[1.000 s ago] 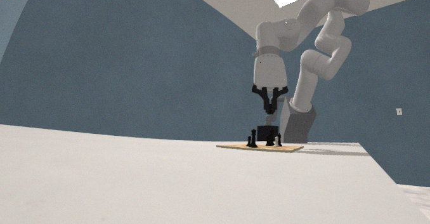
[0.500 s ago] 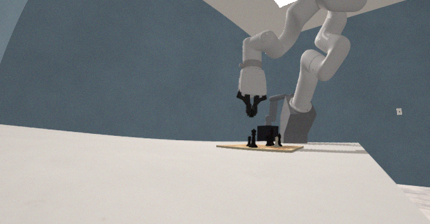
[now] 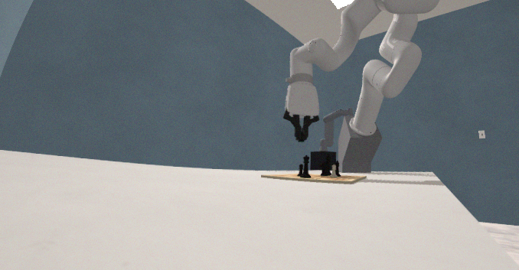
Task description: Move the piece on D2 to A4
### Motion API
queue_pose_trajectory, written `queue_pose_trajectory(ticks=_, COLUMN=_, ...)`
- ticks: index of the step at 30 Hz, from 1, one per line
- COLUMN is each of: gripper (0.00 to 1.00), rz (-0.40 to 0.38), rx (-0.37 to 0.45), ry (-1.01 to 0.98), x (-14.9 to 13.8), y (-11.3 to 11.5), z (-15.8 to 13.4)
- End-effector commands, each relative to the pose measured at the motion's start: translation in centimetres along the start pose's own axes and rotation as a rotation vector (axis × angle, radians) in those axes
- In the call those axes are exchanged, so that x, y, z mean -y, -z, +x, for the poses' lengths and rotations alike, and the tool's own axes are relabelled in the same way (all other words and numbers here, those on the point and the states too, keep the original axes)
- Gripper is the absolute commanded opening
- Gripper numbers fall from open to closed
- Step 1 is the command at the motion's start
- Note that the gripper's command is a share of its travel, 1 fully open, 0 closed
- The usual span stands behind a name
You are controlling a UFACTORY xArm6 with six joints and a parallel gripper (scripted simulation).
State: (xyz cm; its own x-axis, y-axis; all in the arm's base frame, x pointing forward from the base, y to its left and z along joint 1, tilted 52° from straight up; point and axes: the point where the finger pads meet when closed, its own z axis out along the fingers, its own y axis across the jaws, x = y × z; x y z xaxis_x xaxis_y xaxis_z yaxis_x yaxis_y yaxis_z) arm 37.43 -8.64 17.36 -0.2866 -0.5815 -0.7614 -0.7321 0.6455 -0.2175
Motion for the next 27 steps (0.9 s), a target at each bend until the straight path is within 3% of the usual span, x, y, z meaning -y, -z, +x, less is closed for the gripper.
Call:
queue_pose_trajectory(ticks=1, gripper=0.0, rz=0.002, rx=0.0, ry=0.0, x=0.1, y=-0.1, z=0.0)
queue_pose_trajectory(ticks=11, gripper=0.0, rz=0.002, rx=0.0, ry=0.0, x=0.1, y=-2.5, z=0.0)
queue_pose_trajectory(ticks=22, gripper=0.0, rz=0.002, rx=0.0, ry=0.0, x=0.1, y=-7.6, z=0.0)
queue_pose_trajectory(ticks=27, gripper=0.0, rz=0.002, rx=0.0, ry=0.0, x=0.1, y=-8.8, z=0.0)
